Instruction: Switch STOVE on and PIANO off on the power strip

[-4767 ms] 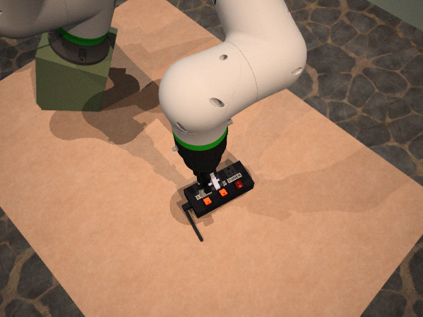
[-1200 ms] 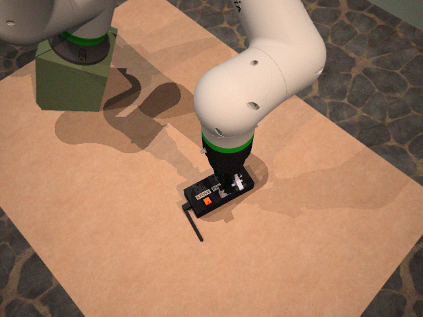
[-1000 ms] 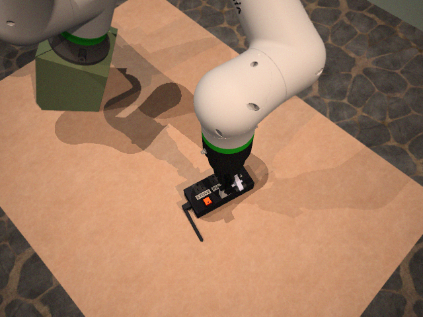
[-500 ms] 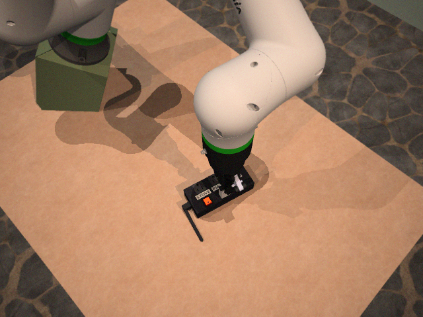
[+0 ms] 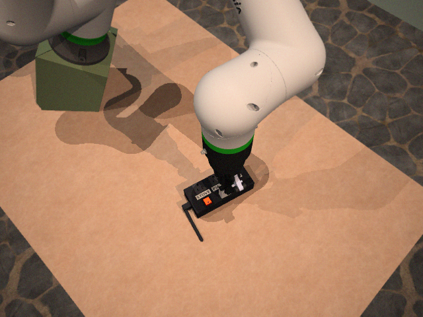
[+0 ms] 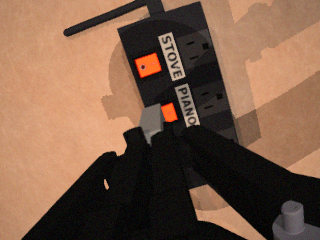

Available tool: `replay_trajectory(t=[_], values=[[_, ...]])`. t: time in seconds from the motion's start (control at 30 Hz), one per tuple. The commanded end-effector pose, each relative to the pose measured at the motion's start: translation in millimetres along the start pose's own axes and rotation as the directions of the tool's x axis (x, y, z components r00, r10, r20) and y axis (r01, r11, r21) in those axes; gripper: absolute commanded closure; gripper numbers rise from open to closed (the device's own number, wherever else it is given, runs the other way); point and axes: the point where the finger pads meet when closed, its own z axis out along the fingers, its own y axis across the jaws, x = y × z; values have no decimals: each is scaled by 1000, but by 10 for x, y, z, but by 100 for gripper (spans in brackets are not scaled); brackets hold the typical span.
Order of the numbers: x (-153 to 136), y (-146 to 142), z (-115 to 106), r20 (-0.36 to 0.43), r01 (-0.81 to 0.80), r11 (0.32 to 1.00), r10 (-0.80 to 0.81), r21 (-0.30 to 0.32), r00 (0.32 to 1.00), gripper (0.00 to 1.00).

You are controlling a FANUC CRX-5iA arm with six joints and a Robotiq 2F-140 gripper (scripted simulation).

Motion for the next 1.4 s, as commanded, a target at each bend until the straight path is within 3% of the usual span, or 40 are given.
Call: replay_trajectory(t=[0.0,1.37], values=[[0,-2,-2,0,0,1000,0,0,1000,100],[0,-2,77,0,0,1000,0,0,1000,100]])
